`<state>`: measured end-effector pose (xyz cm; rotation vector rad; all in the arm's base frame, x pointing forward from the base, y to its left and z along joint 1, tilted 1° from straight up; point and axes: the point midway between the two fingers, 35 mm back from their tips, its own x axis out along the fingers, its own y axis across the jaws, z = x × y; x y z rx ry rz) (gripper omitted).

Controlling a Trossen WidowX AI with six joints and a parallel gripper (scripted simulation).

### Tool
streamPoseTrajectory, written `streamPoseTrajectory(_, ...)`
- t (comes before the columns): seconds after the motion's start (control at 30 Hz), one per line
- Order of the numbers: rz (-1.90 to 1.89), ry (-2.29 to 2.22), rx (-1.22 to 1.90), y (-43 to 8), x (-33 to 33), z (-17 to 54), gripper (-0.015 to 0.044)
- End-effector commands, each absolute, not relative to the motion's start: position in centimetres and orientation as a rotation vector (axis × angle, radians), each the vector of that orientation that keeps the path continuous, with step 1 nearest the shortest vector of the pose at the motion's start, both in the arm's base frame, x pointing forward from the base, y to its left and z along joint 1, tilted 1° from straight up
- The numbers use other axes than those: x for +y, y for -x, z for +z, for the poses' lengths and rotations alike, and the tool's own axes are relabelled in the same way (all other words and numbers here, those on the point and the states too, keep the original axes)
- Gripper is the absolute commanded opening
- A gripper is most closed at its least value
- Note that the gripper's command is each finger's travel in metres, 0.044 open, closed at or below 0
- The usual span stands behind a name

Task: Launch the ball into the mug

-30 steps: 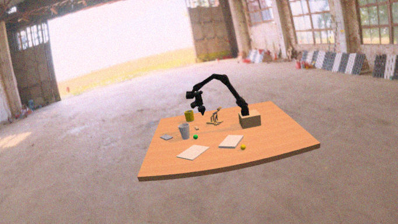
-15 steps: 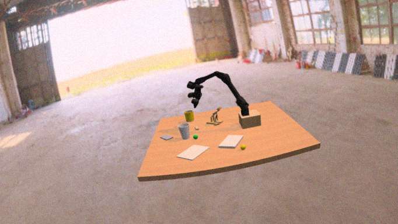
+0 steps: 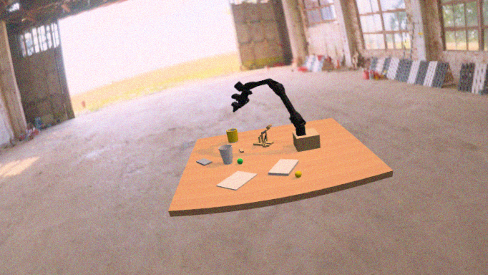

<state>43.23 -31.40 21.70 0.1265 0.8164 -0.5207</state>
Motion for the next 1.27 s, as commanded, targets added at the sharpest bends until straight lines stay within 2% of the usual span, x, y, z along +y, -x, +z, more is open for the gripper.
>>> streamPoseTrajectory(0.0, -0.536, -0.157, 0.763, -43.27, -32.46, 22.76, 0.0440)
streamPoseTrajectory(1.23, -0.547, -0.152, 0.759, -43.53, -33.45, 23.06, 0.0440)
